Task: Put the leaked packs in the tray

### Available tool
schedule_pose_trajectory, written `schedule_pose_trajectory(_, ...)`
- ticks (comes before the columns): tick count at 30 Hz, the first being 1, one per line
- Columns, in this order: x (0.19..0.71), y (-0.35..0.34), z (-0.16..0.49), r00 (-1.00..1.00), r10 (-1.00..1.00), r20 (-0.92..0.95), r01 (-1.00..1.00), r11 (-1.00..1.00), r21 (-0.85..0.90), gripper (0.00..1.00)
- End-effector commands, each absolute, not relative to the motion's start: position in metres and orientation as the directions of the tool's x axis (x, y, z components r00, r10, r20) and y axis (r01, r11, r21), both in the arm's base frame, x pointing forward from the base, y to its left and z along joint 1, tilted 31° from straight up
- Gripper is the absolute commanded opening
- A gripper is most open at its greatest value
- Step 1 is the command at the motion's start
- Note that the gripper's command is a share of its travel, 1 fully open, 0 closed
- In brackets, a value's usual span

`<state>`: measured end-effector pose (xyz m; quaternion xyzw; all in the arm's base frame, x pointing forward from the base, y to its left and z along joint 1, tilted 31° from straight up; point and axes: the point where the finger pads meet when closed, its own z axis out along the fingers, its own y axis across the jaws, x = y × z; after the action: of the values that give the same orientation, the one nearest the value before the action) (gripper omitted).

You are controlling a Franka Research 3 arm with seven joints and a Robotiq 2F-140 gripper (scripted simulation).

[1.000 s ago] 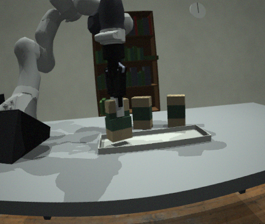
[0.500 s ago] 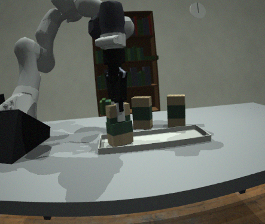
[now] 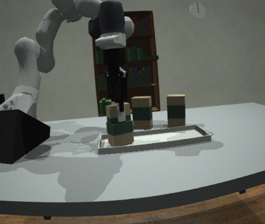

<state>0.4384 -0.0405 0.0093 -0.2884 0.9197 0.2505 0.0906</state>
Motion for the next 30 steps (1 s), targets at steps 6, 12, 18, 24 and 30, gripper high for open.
schedule_pose_trajectory(6,0.4392,-0.0406,0.0088,-0.814,-0.489,-0.315,-0.581,0.707,0.404,0.25)
schedule_pose_trajectory(12,0.4392,-0.0406,0.0088,-0.814,-0.489,-0.315,-0.581,0.707,0.404,0.25)
schedule_pose_trajectory(18,0.4392,-0.0406,0.0088,-0.814,-0.489,-0.315,-0.581,0.707,0.404,0.25)
schedule_pose_trajectory(24,0.4392,-0.0406,0.0088,-0.814,-0.489,-0.315,-0.581,0.707,0.404,0.55)
schedule_pose_trajectory(30,0.4392,-0.0406,0.0088,-0.814,-0.489,-0.315,-0.581,0.707,0.404,0.55)
